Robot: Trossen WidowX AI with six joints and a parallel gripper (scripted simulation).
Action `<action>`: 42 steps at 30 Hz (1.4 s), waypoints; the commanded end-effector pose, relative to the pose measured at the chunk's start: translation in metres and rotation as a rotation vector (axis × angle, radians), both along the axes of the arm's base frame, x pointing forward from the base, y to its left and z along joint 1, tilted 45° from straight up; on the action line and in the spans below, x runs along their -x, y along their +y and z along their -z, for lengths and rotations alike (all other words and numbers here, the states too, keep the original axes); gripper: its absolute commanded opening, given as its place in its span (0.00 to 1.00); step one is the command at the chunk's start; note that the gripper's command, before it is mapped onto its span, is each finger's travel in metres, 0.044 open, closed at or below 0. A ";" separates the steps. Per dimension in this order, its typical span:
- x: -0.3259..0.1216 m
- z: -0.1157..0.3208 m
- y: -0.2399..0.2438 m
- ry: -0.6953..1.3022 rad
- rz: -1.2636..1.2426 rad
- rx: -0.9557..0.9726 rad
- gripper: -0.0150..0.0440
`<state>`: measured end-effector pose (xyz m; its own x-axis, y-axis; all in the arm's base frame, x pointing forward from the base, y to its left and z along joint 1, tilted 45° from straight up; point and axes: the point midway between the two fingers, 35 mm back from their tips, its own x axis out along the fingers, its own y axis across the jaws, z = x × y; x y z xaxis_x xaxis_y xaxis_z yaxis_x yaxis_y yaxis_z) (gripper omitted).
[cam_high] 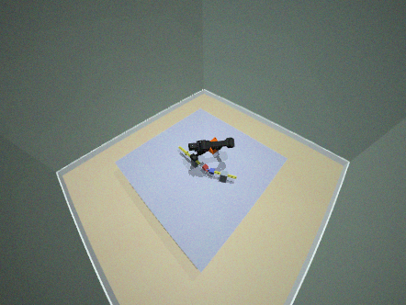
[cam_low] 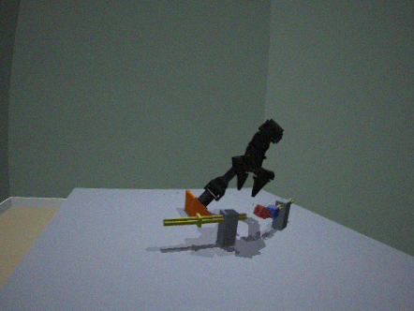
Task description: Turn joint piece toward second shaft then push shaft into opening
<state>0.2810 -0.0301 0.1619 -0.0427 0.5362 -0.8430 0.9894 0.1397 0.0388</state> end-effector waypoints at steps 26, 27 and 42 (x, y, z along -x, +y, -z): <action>0.006 0.057 0.057 0.055 0.023 0.000 1.00; 0.006 0.055 0.059 0.055 0.023 0.000 1.00; 0.012 0.008 0.106 0.055 0.023 -0.003 1.00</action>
<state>0.2702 0.0734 0.1507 -0.0763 0.5378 -0.8396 0.9923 0.1230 -0.0114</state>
